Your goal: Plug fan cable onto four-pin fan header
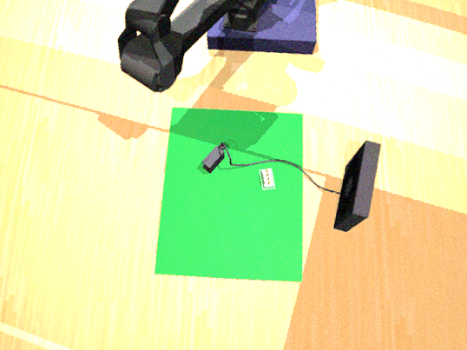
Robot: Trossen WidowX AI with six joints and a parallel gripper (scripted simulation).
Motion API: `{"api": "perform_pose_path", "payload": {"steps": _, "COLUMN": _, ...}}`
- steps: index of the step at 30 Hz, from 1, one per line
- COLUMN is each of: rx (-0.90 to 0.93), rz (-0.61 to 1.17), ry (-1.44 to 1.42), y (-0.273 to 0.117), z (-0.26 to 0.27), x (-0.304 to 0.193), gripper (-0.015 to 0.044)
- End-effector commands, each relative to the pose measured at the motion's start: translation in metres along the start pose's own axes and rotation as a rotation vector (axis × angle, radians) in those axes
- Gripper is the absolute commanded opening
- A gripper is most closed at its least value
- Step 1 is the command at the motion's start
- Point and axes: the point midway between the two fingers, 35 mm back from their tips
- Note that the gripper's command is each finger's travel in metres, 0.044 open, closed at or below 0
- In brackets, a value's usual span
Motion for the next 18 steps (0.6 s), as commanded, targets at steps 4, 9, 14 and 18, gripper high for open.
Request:
{"api": "perform_pose_path", "payload": {"steps": 4, "rx": 0.345, "rz": 0.039, "ry": 0.241, "y": 0.006, "z": 0.053, "x": -0.027, "gripper": 0.0440}}
{"api": "perform_pose_path", "payload": {"steps": 9, "rx": 0.565, "rz": 0.066, "ry": 0.416, "y": 0.000, "z": 0.096, "x": -0.038, "gripper": 0.0440}}
{"api": "perform_pose_path", "payload": {"steps": 14, "rx": 0.783, "rz": 0.099, "ry": 0.601, "y": -0.020, "z": 0.141, "x": -0.042, "gripper": 0.0440}}
{"api": "perform_pose_path", "payload": {"steps": 18, "rx": 0.947, "rz": 0.127, "ry": 0.759, "y": -0.043, "z": 0.175, "x": -0.039, "gripper": 0.0440}}
Point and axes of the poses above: the point midway between the two fingers, 35 mm back from their tips, its own y axis out along the fingers, its own z axis across the jaws, x = y × z, and after that the axes turned 3 degrees about -y, right-handed
